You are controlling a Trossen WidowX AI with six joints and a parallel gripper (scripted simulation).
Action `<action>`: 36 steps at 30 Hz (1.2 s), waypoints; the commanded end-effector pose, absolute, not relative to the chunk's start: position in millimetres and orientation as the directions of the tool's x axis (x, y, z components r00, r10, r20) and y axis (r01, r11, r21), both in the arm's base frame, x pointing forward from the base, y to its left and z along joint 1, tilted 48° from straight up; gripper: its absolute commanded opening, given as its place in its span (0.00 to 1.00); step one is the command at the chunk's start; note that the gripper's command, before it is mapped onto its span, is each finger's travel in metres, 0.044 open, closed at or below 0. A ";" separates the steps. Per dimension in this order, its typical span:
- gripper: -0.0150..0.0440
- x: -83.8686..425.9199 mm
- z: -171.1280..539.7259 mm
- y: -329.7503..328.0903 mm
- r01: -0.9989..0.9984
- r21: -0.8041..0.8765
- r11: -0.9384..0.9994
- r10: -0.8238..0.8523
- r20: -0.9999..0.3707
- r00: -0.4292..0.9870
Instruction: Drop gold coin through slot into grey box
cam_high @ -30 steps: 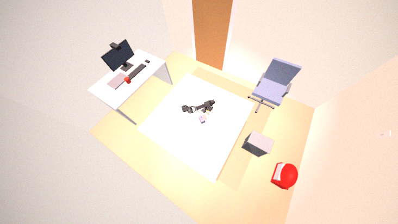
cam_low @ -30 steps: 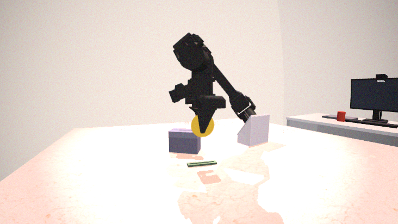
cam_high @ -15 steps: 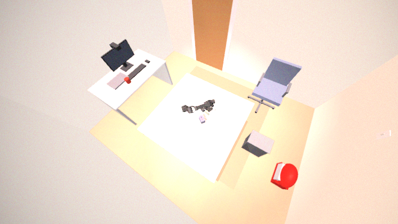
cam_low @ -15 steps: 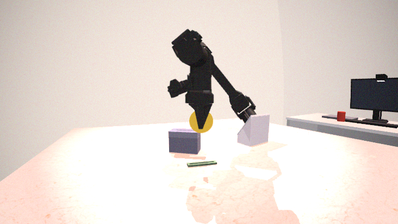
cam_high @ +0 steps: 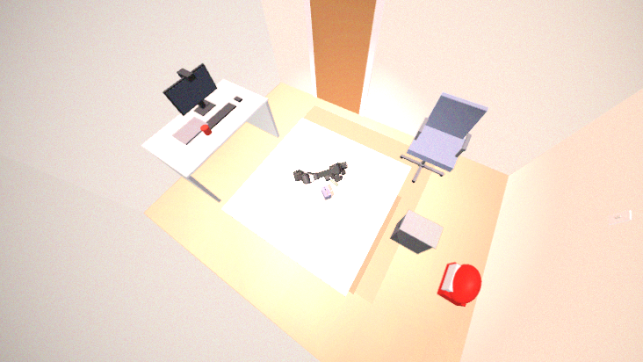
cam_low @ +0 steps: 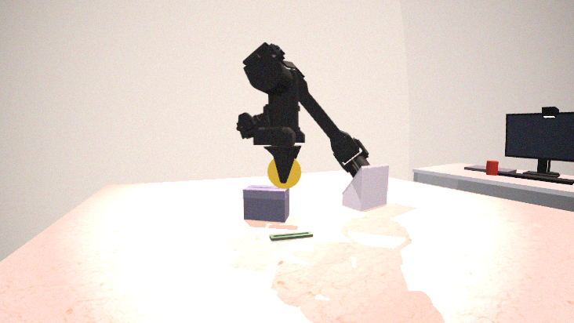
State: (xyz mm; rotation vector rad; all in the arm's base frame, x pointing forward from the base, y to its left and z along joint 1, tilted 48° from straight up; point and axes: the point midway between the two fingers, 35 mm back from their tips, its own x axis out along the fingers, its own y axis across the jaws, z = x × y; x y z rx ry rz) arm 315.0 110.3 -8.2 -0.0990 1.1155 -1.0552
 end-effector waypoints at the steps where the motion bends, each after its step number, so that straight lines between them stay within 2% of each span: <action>1: 0.25 314.2 -0.4 101.3 0.639 -0.552 0.536 -0.735 -0.677 0.031; 36: 0.25 301.8 65.8 39.8 0.637 -0.556 0.534 -0.738 -0.675 0.030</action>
